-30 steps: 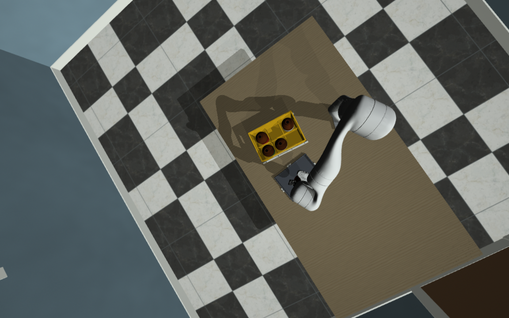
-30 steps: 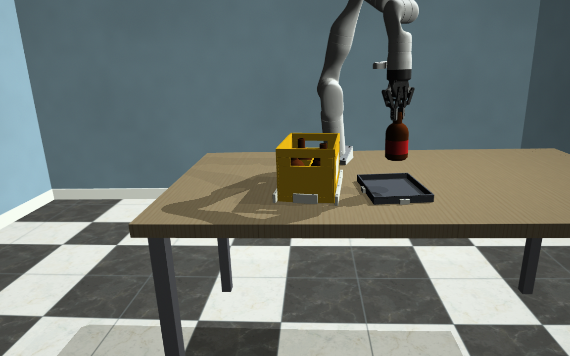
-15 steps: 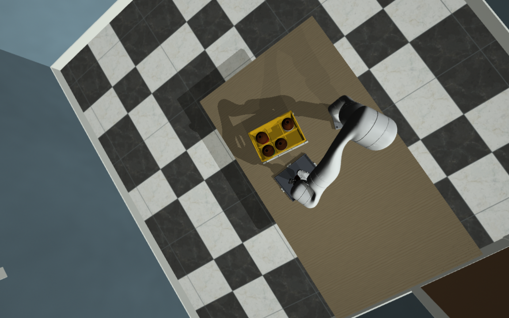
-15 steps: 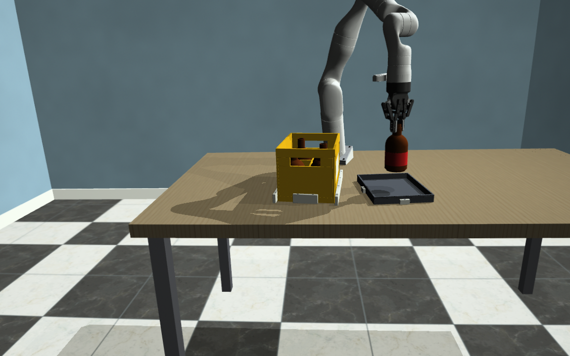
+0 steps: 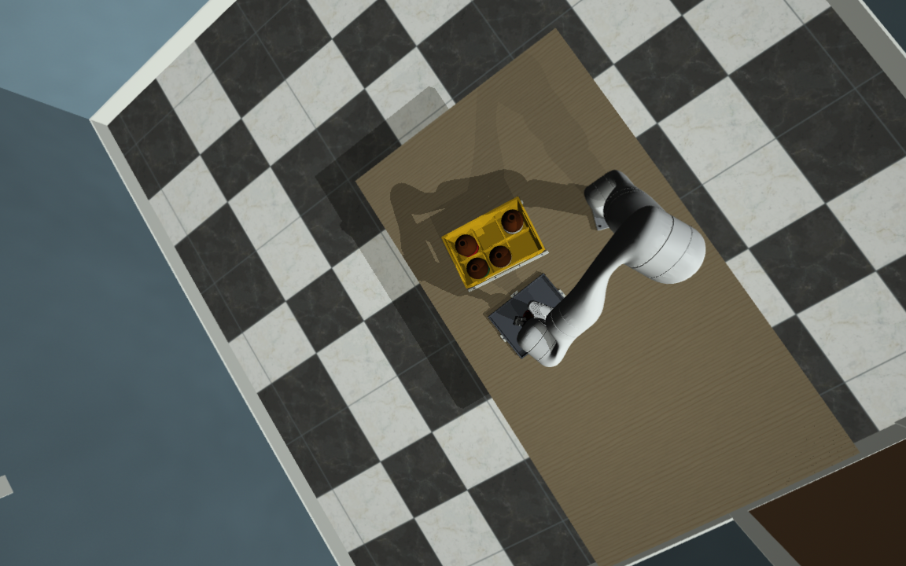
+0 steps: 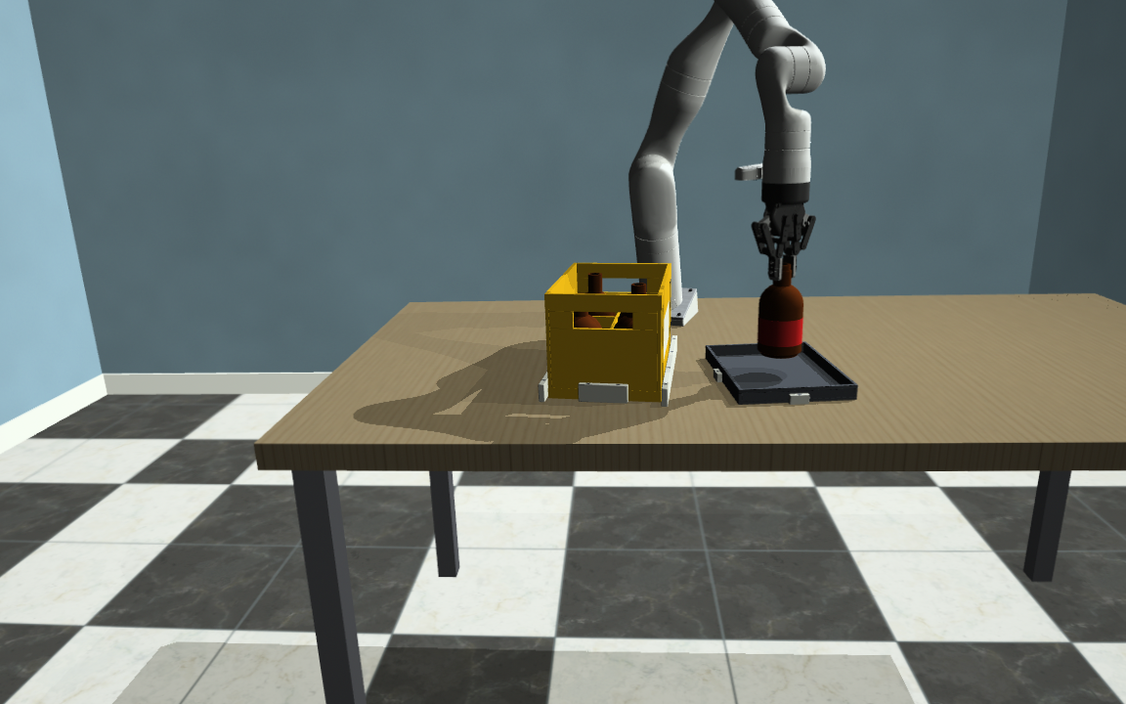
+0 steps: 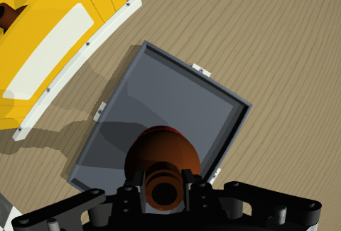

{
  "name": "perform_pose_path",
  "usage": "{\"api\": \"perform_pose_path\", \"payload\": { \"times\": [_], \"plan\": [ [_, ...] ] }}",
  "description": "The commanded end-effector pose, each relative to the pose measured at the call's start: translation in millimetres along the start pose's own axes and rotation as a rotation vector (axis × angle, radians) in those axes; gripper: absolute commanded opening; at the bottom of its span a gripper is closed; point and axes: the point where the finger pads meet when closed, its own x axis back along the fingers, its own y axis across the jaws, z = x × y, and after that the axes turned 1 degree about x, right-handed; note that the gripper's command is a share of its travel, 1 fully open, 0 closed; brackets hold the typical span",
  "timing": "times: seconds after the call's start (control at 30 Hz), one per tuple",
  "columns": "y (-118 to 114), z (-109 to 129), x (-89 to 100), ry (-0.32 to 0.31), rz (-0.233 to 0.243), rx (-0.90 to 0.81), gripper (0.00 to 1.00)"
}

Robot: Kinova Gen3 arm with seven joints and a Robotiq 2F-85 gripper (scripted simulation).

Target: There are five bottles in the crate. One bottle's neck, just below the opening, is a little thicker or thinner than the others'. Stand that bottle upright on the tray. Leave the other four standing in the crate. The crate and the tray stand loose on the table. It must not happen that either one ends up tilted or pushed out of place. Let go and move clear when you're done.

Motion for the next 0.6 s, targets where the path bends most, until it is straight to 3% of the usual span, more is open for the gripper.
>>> {"api": "perform_pose_path", "payload": {
  "times": [0.0, 0.57],
  "plan": [
    [-3, 2, -5.8, 0.007, 0.005, -0.008, 0.00],
    [-4, 2, -17.2, 0.007, 0.005, -0.008, 0.00]
  ]
}}
